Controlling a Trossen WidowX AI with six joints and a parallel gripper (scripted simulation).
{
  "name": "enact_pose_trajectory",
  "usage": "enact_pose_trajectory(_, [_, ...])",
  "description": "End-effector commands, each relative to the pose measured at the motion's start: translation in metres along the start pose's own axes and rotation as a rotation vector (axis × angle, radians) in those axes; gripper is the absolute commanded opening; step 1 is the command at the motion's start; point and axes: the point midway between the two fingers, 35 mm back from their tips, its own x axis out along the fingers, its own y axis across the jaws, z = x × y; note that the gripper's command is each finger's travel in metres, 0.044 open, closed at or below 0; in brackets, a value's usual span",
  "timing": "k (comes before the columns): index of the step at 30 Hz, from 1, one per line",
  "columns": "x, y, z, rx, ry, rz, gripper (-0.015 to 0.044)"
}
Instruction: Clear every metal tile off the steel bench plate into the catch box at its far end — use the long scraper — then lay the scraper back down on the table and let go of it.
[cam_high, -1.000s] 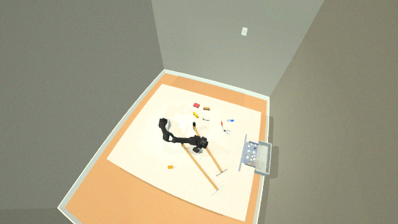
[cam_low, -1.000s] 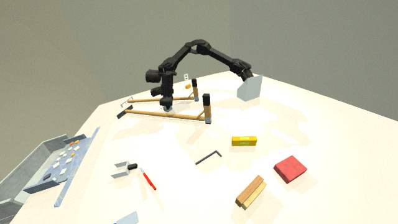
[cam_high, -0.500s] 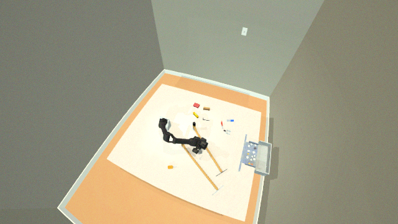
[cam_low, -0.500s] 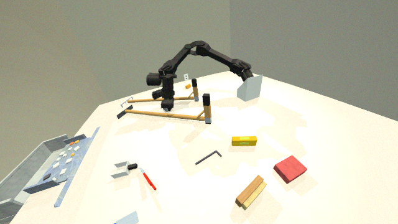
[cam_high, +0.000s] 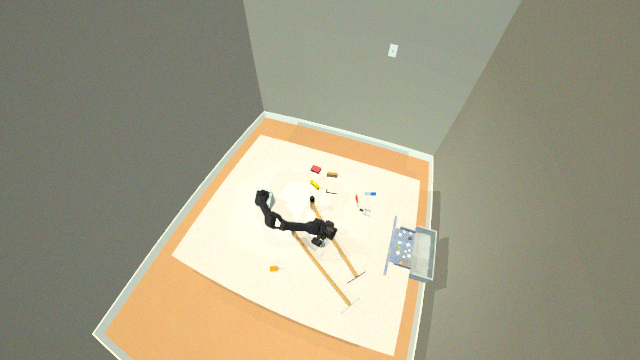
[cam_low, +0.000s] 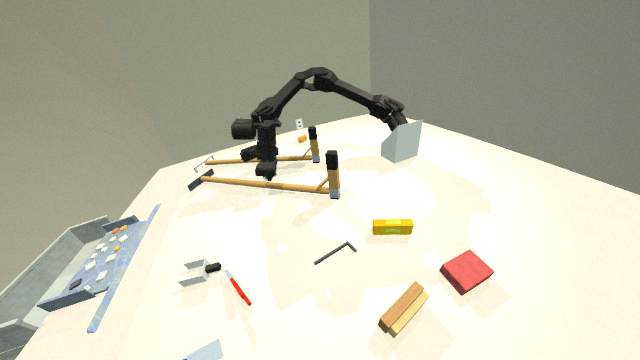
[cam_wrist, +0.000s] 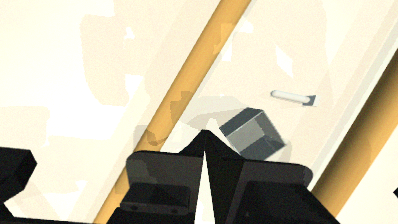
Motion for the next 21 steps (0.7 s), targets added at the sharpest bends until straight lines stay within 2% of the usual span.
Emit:
enact_pose_trajectory(1, [-0.001, 0.005, 0.004, 0.0, -0.005, -0.002, 0.0])
enact_pose_trajectory(21, [0.0, 0.022, 0.015, 0.001, -0.005, -0.001, 0.0])
